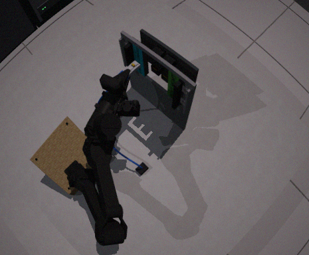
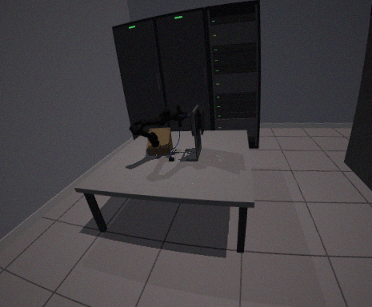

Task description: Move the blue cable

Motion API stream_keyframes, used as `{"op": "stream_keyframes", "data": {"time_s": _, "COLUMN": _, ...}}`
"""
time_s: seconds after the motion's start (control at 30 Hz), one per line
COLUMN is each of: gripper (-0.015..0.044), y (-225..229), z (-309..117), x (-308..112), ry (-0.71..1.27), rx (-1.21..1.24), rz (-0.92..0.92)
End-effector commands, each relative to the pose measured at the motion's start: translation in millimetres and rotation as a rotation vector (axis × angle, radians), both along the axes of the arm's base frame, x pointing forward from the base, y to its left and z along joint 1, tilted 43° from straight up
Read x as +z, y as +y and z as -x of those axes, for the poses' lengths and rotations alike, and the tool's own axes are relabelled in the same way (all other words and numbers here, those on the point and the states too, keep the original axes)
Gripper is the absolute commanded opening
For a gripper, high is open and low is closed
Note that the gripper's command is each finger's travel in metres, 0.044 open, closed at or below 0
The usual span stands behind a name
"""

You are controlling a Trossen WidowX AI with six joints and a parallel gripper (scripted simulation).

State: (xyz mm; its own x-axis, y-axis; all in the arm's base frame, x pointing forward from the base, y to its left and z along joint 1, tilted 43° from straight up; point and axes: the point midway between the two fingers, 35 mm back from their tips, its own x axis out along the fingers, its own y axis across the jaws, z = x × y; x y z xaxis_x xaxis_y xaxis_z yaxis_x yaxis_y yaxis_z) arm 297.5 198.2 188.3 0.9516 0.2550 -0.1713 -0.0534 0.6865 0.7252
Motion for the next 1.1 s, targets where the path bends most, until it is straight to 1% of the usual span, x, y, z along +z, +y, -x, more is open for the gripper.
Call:
{"op": "stream_keyframes", "data": {"time_s": 0.0, "gripper": 0.0, "y": 1, "z": 4, "x": 2, "ry": -0.006, "rx": 0.002, "rz": -0.012}}
{"op": "stream_keyframes", "data": {"time_s": 0.33, "gripper": 0.0, "y": 1, "z": 8, "x": -3, "ry": -0.005, "rx": 0.002, "rz": -0.013}}
{"op": "stream_keyframes", "data": {"time_s": 0.63, "gripper": 0.0, "y": -26, "z": -1, "x": -37, "ry": -0.005, "rx": 0.002, "rz": -0.012}}
{"op": "stream_keyframes", "data": {"time_s": 0.9, "gripper": 0.0, "y": -54, "z": 0, "x": -63, "ry": -0.008, "rx": 0.002, "rz": -0.011}}
{"op": "stream_keyframes", "data": {"time_s": 1.07, "gripper": 0.0, "y": -59, "z": 0, "x": -67, "ry": -0.008, "rx": 0.003, "rz": -0.01}}
